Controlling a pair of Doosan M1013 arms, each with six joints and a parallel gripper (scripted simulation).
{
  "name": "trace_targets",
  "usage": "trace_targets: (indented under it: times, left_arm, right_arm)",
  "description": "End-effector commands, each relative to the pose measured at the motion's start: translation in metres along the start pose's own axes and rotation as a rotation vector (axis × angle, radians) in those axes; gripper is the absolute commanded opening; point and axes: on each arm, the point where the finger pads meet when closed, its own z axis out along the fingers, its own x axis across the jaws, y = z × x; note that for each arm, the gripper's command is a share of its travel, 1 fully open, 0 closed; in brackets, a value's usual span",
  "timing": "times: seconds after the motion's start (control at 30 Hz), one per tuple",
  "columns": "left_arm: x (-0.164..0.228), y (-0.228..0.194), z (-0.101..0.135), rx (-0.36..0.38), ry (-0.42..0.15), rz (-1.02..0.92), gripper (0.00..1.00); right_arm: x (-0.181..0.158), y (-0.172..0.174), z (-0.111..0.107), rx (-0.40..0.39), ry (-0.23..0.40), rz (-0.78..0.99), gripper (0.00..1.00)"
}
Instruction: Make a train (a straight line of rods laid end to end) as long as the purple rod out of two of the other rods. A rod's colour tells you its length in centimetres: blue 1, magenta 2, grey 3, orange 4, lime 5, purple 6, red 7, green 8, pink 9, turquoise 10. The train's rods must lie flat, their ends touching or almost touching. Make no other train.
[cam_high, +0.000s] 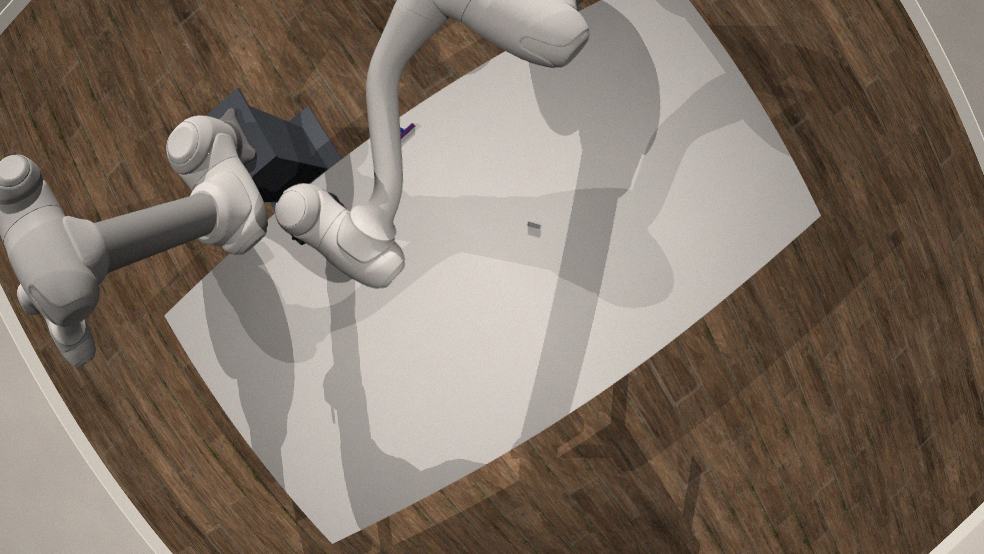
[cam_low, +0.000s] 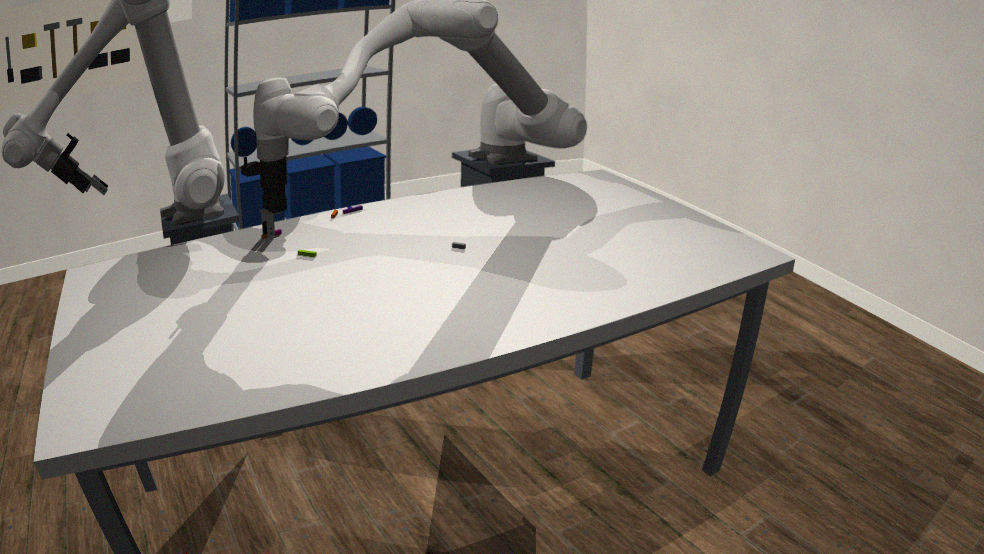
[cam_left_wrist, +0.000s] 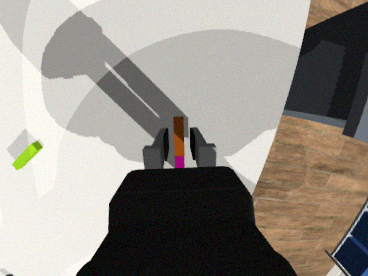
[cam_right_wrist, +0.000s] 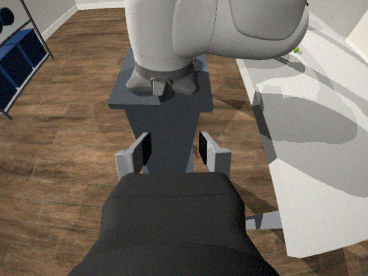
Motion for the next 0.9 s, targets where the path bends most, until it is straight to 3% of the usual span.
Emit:
trace_targets:
  times: [0.0,0.43,0.77,0.8,0.87]
  left_arm:
    - [-0.001,-0.001,-0.017,0.005,-0.004,-0.001,0.54]
    - [-0.001,-0.001,-0.082,0.005,-0.004,-0.001,0.54]
    - [-0.001,0.000,-0.092,0.004,-0.004,-0.001,0.54]
    - [-0.001,0.001,-0.091,0.003,-0.004,-0.001,1.00]
    - [-0.001,0.000,-0.090,0.003,-0.004,-0.001,1.00]
  right_arm:
    - [-0.004,-0.004,0.000,0.007,-0.007,-0.004,1.00]
    - [-0.004,-0.004,0.000,0.007,-0.007,-0.004,1.00]
    - [-0.004,-0.004,0.000,0.007,-0.007,-0.004,1.00]
    - [-0.004,-0.004,0.000,0.007,-0.007,-0.004,1.00]
    - [-0.004,-0.004,0.000,0.007,-0.007,-0.004,1.00]
